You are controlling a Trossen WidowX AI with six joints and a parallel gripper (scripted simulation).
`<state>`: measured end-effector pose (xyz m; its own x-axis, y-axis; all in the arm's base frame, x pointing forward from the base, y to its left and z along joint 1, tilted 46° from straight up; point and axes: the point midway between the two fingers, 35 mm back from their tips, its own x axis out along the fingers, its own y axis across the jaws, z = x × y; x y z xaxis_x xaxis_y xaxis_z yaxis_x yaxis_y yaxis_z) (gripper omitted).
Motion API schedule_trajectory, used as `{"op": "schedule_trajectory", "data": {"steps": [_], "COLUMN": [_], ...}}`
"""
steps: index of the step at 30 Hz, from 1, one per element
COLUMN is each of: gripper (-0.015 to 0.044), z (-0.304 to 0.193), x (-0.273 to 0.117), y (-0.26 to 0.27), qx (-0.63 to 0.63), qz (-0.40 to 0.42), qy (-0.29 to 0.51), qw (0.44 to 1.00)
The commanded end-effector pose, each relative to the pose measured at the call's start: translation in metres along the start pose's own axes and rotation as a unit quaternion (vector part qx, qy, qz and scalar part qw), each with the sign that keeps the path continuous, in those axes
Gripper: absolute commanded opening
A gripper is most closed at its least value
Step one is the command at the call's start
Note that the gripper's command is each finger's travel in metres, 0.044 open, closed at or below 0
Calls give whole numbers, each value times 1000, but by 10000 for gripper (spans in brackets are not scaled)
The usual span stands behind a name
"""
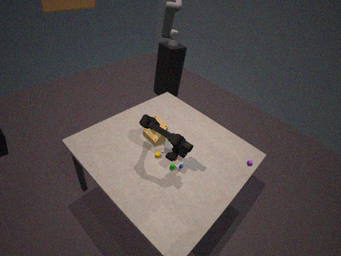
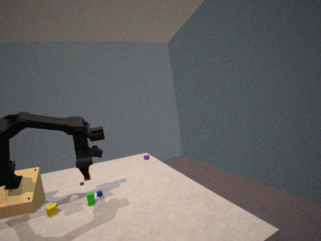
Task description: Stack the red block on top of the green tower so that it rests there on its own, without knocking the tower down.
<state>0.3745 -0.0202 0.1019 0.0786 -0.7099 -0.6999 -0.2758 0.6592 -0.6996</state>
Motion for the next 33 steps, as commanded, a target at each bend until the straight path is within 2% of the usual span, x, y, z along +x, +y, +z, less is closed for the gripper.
{"op": "schedule_trajectory", "data": {"steps": [1, 7, 13, 20, 33], "gripper": [0, 0, 0, 0, 0], "z": [0, 1, 1, 0, 0], "x": [1, 31, 36, 63, 64], "y": [-4, -6, -6, -6, -6], "qx": [-8, -7, -7, -7, -7], "qz": [-3, -4, -4, -4, -4], "qy": [-1, -1, -1, -1, -1], "qw": [1000, 1000, 1000, 1000, 1000]}}
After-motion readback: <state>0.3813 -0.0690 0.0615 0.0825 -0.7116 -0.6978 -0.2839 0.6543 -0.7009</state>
